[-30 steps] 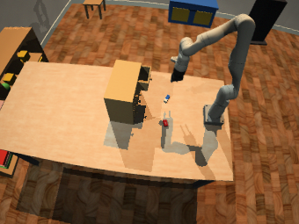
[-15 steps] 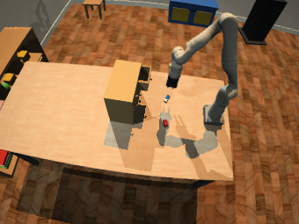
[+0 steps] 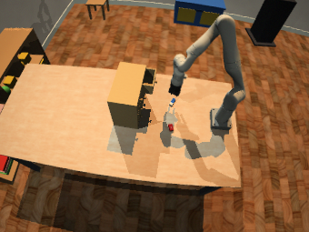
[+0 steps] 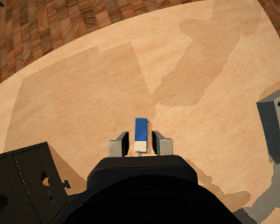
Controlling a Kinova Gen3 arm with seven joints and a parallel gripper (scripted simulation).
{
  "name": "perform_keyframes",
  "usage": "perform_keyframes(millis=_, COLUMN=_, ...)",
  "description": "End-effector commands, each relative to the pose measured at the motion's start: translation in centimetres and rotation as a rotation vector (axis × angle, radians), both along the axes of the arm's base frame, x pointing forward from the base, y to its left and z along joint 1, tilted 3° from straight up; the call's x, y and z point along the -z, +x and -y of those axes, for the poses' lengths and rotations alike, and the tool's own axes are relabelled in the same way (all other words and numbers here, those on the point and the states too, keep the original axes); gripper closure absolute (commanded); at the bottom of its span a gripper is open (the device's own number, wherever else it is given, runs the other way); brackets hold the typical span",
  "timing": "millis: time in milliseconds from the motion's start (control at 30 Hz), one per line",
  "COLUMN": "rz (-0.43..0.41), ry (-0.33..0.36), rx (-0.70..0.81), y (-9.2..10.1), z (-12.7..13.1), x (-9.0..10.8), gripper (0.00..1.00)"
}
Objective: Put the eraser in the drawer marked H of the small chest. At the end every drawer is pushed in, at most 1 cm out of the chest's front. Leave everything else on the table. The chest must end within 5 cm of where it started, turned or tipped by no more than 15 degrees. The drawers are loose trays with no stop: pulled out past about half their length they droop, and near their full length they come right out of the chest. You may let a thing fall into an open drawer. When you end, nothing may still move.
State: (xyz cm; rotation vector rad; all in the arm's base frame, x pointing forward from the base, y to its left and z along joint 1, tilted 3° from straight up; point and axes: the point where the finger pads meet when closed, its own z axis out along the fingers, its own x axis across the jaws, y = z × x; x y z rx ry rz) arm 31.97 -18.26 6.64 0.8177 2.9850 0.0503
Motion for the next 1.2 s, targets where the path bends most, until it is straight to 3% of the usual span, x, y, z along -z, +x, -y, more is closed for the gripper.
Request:
perform_keyframes(millis=0, rz=-0.006, ry=0.01, rx=0.007, y=0.2, z=-0.6, x=0.8, gripper=0.33)
perform_keyframes(millis=967, rz=-0.008, ry=0.012, rx=0.064, y=0.4, z=-0.5, x=1.8, gripper=0.33)
perform_keyframes(millis=1000, rz=-0.008, ry=0.012, rx=0.064, y=0.4, z=-0.5, x=1.8, gripper=0.25)
perform_keyframes(millis=1167, rz=-0.008, ry=0.012, rx=0.064, y=0.4, z=-0.5, x=1.8, gripper=0.25)
